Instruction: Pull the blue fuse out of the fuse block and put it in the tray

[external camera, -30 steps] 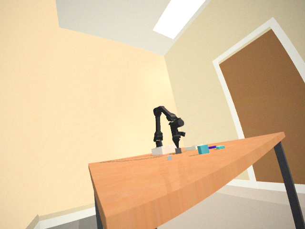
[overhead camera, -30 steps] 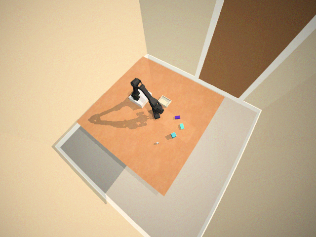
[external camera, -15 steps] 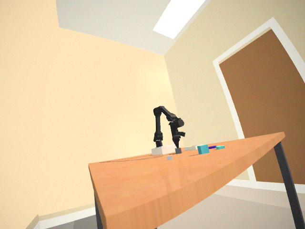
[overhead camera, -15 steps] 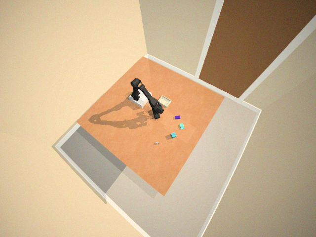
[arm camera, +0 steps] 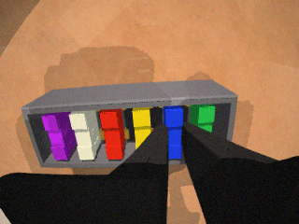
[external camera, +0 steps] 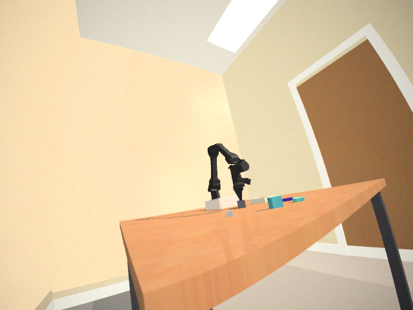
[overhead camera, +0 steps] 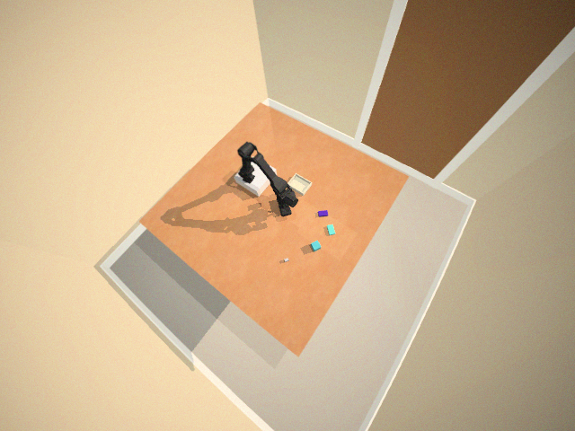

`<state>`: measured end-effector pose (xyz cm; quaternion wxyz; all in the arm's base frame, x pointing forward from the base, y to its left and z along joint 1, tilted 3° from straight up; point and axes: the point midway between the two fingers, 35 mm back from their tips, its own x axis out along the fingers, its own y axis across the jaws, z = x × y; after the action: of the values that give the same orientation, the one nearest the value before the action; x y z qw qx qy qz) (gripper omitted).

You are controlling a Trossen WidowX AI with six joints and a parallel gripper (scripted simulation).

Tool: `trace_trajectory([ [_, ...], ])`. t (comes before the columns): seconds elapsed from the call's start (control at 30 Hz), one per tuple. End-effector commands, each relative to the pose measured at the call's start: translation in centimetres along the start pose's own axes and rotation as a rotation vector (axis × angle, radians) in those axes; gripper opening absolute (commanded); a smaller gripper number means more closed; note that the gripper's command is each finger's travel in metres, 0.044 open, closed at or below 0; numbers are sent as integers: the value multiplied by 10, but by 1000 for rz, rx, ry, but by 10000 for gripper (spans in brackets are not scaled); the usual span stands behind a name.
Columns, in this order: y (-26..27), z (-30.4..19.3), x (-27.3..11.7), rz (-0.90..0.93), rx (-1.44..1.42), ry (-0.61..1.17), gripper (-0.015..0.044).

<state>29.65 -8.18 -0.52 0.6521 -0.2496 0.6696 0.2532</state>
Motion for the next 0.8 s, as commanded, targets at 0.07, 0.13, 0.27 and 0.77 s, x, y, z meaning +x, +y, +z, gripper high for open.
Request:
trace_trajectory([
  [0.07, 0, 0, -4, -1, 0, 0, 0],
  [0.13, 0, 0, -5, -2, 0, 0, 0],
  [0.27, -1, 0, -7, -2, 0, 0, 0],
  [0.77, -1, 0, -14, -2, -1, 1, 0],
])
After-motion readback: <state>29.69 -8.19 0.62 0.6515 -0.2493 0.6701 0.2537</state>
